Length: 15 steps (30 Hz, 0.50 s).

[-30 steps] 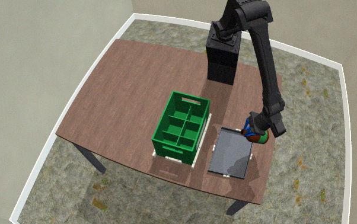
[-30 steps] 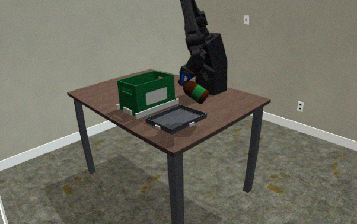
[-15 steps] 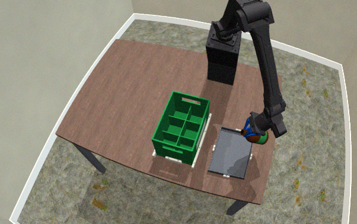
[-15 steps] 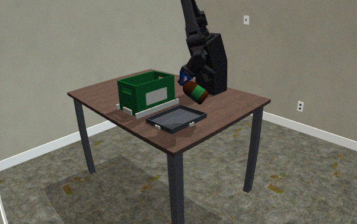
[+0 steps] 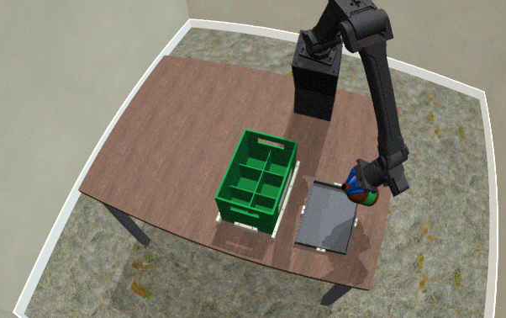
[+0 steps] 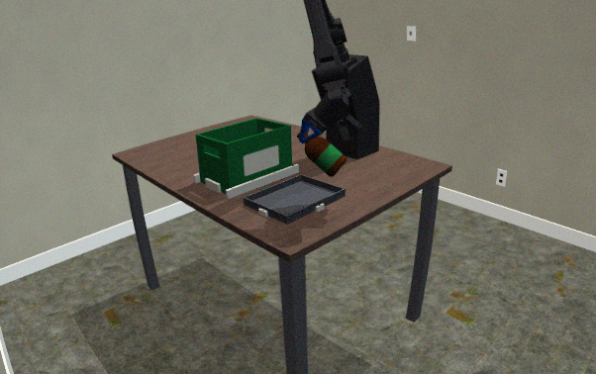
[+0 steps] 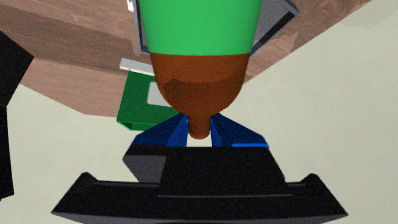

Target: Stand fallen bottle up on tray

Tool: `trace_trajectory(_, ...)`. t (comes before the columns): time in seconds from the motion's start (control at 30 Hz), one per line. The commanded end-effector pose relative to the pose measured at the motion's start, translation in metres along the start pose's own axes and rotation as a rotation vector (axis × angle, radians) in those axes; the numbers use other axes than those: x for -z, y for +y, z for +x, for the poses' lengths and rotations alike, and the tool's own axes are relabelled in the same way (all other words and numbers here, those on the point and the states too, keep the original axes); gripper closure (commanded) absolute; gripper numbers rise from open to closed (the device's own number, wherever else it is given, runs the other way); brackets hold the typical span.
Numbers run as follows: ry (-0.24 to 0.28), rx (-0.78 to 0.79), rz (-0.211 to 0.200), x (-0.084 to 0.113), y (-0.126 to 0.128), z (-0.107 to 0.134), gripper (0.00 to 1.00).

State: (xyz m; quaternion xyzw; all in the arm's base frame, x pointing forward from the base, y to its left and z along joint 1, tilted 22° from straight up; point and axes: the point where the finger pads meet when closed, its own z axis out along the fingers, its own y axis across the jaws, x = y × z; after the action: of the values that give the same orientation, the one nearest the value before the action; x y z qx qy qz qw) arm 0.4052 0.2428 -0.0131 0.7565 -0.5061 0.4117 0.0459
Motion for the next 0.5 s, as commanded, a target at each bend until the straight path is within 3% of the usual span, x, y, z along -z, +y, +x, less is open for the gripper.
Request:
trace_trajectory(0.0, 0.014, -0.005, 0.006, 0.0058, -0.0062, -0.0082, 1.00)
trace_trajectory(0.47, 0.052, -0.008, 0.006, 0.0053, -0.0060, -0.0052, 1.00)
